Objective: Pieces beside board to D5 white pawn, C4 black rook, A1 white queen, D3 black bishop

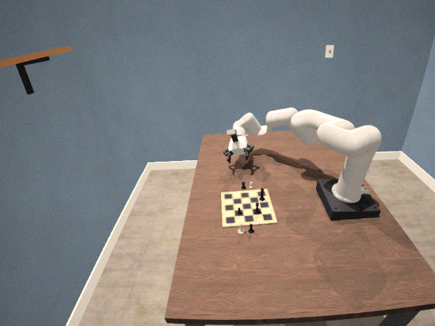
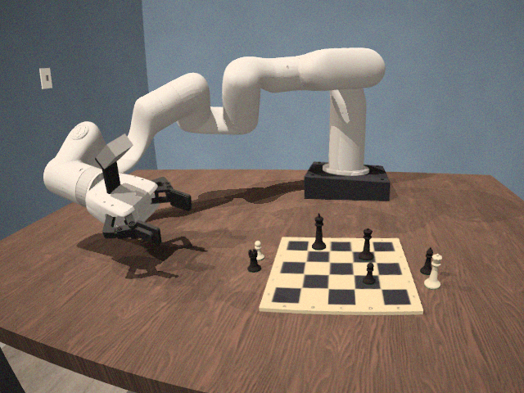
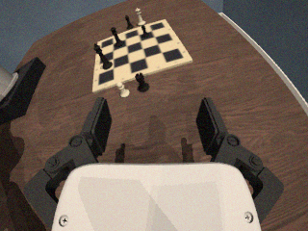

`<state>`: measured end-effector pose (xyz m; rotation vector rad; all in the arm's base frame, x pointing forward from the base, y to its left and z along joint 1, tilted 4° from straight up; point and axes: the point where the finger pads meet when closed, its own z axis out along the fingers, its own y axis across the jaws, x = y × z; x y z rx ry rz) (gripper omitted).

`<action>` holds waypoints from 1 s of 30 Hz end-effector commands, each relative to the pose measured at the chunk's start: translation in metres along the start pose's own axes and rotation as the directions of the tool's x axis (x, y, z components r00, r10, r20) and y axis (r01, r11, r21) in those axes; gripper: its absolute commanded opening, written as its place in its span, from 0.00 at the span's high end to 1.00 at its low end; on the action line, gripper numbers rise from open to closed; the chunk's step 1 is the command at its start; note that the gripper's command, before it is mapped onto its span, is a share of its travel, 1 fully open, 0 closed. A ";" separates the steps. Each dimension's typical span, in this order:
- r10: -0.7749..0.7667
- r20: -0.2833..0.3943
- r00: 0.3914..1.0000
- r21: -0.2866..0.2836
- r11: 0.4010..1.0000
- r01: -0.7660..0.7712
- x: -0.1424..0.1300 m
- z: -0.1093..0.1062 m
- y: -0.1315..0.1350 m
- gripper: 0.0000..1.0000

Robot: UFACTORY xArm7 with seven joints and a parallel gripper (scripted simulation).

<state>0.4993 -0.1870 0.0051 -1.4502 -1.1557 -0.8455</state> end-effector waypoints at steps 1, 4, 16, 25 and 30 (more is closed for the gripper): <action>-0.014 -0.013 1.000 -0.009 1.000 0.014 -0.002 -0.005 -0.003 0.00; -0.014 -0.013 1.000 -0.009 1.000 0.014 -0.002 -0.005 -0.003 0.00; -0.028 -0.028 0.999 -0.015 1.000 0.028 -0.005 -0.007 -0.005 0.00; -0.055 -0.056 0.997 -0.028 0.998 0.053 -0.010 -0.012 -0.010 0.00; -0.055 -0.056 0.997 -0.028 0.998 0.053 -0.010 -0.012 -0.010 0.00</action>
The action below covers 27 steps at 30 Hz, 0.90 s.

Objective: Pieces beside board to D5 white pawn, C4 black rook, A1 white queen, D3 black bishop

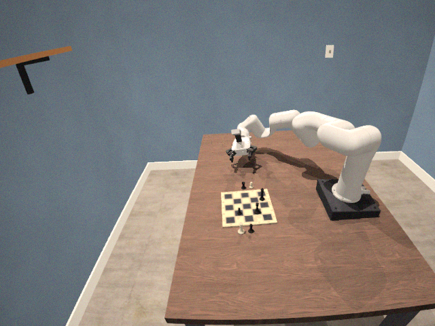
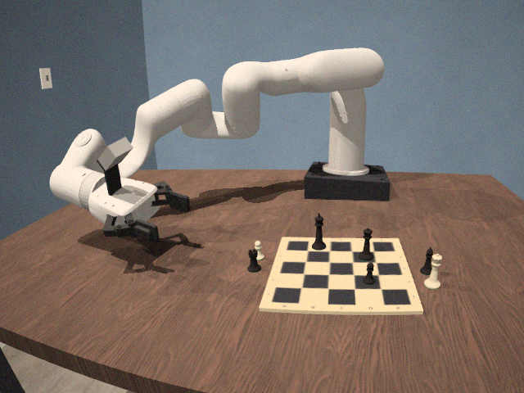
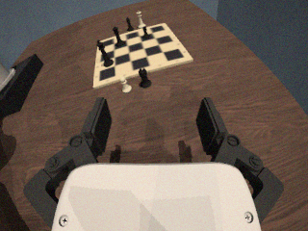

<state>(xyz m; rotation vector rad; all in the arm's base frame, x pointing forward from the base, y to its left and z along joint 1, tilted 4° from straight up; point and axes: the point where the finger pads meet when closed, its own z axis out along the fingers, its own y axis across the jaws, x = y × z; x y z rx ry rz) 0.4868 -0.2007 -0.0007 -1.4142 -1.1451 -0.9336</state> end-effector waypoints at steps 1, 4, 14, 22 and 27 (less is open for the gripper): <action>-0.005 0.001 1.000 -0.001 1.000 0.005 0.002 -0.001 0.000 0.00; -0.012 -0.007 1.000 -0.004 1.000 0.012 0.001 -0.002 -0.001 0.00; -0.014 -0.009 1.000 -0.005 1.000 0.014 0.000 -0.003 -0.001 0.00; -0.014 -0.009 1.000 -0.005 1.000 0.014 0.000 -0.003 -0.001 0.00; -0.014 -0.009 1.000 -0.005 1.000 0.014 0.000 -0.003 -0.001 0.00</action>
